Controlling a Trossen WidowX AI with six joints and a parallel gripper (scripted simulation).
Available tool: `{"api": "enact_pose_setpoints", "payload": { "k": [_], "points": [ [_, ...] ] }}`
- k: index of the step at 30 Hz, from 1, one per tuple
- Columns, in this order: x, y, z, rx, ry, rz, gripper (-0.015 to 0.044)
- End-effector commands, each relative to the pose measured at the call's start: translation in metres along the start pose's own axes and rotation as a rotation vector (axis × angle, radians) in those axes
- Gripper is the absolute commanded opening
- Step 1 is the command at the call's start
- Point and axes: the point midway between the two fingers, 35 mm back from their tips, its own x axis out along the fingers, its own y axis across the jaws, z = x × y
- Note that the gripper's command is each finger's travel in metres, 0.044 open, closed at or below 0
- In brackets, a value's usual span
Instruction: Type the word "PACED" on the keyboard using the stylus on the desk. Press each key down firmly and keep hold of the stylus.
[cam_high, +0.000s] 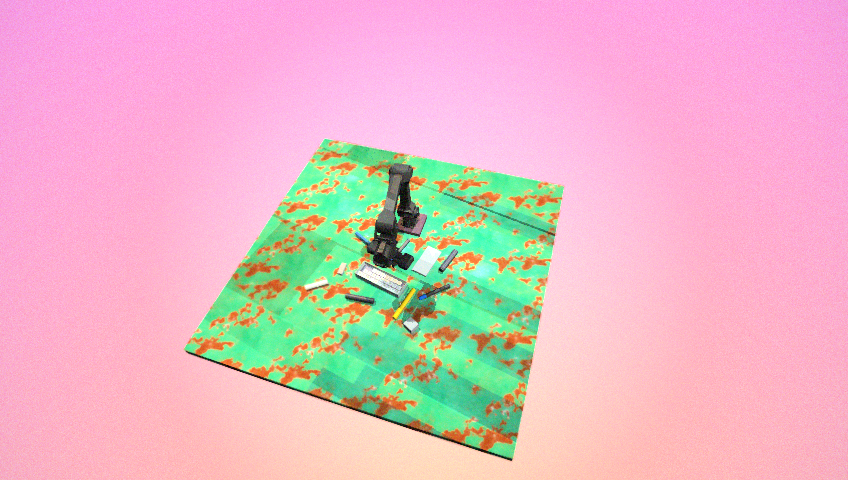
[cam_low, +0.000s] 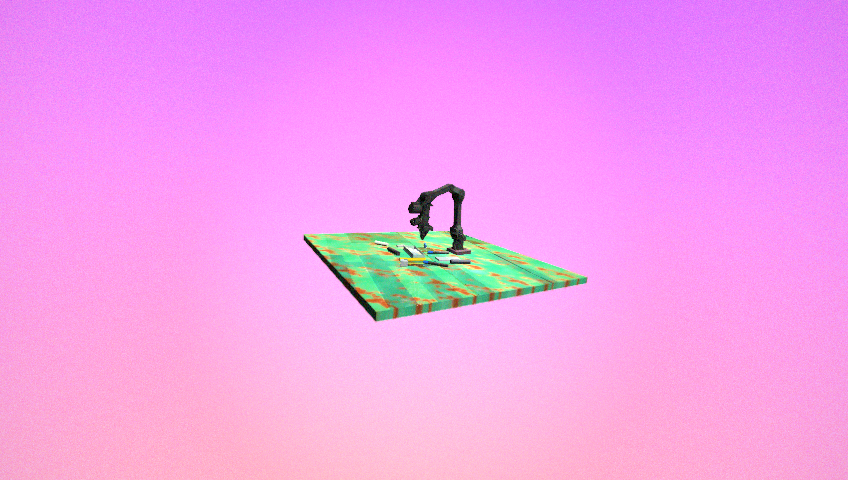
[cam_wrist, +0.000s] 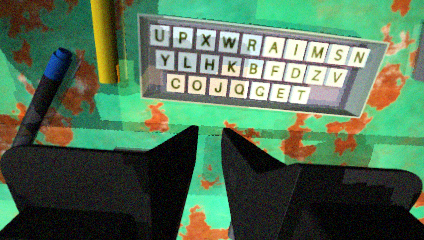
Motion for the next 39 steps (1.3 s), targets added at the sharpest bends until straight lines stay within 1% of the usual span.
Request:
{"api": "enact_pose_setpoints", "payload": {
  "k": [1, 3, 12, 15, 18, 23, 29, 35, 39],
  "points": [
    [0.000, 0.000, 0.000, 0.000, 0.000, 0.000, 0.0053],
    [0.000, 0.000, 0.000, 0.000, 0.000, 0.000, 0.0000],
    [0.000, 0.000, 0.000, 0.000, 0.000, 0.000, 0.0000],
    [0.000, -0.001, 0.000, -0.005, 0.001, 0.000, 0.0079],
    [0.003, -0.017, -0.001, -0.074, 0.017, 0.005, 0.0150],
    [0.011, -0.062, -0.008, -0.278, 0.061, 0.047, 0.0150],
    [0.022, -0.122, -0.026, -0.566, 0.076, 0.173, 0.0150],
    [0.029, -0.171, -0.053, -0.840, -0.018, 0.301, 0.0150],
    [0.031, -0.191, -0.069, -0.965, -0.099, 0.343, 0.0150]
  ]
}}
